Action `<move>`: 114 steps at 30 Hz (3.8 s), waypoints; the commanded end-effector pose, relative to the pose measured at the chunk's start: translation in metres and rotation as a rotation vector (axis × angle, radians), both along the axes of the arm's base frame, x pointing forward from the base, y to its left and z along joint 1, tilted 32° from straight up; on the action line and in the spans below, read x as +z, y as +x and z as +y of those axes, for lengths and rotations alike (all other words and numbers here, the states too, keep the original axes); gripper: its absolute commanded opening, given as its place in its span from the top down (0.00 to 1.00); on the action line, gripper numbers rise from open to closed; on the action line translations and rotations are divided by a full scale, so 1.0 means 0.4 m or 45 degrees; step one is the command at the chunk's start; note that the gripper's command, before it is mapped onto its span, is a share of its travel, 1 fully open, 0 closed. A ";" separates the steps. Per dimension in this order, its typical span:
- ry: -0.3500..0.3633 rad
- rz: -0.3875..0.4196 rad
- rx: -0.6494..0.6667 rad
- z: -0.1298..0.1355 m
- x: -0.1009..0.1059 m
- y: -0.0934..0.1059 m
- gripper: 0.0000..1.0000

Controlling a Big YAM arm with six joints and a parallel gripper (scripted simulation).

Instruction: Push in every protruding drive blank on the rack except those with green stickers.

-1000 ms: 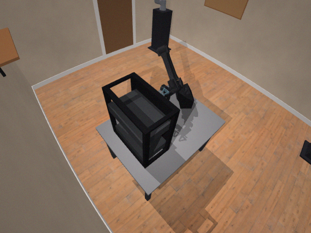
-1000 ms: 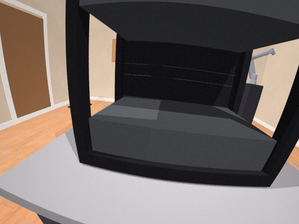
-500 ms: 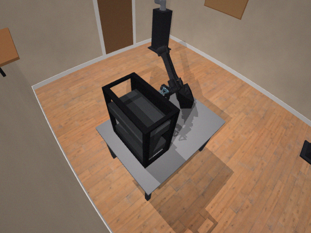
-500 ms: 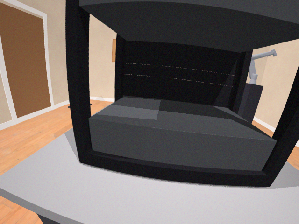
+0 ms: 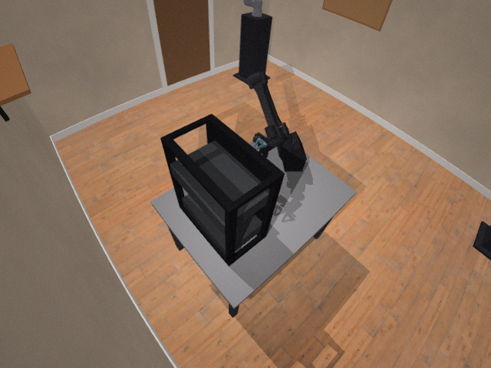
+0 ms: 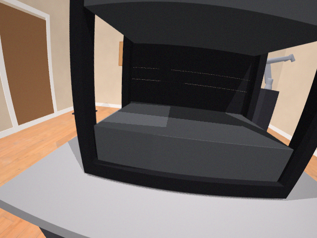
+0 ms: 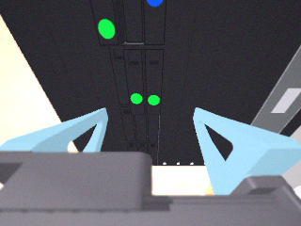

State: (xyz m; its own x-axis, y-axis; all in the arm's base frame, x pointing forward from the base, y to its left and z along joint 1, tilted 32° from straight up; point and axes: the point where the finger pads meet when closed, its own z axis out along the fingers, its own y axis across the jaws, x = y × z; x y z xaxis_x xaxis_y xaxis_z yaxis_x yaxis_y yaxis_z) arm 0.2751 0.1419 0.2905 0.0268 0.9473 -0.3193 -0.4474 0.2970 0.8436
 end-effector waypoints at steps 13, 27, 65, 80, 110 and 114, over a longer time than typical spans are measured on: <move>0.034 -0.039 -0.027 0.058 0.055 0.042 0.00; 0.001 0.002 -0.017 0.060 0.017 0.039 0.00; 0.001 0.002 -0.017 0.059 0.017 0.039 0.00; 0.001 0.014 -0.009 0.005 0.036 0.029 0.00; 0.021 -0.021 -0.008 -0.151 0.192 0.028 0.00; 0.032 -0.046 0.005 -0.147 0.203 0.020 0.00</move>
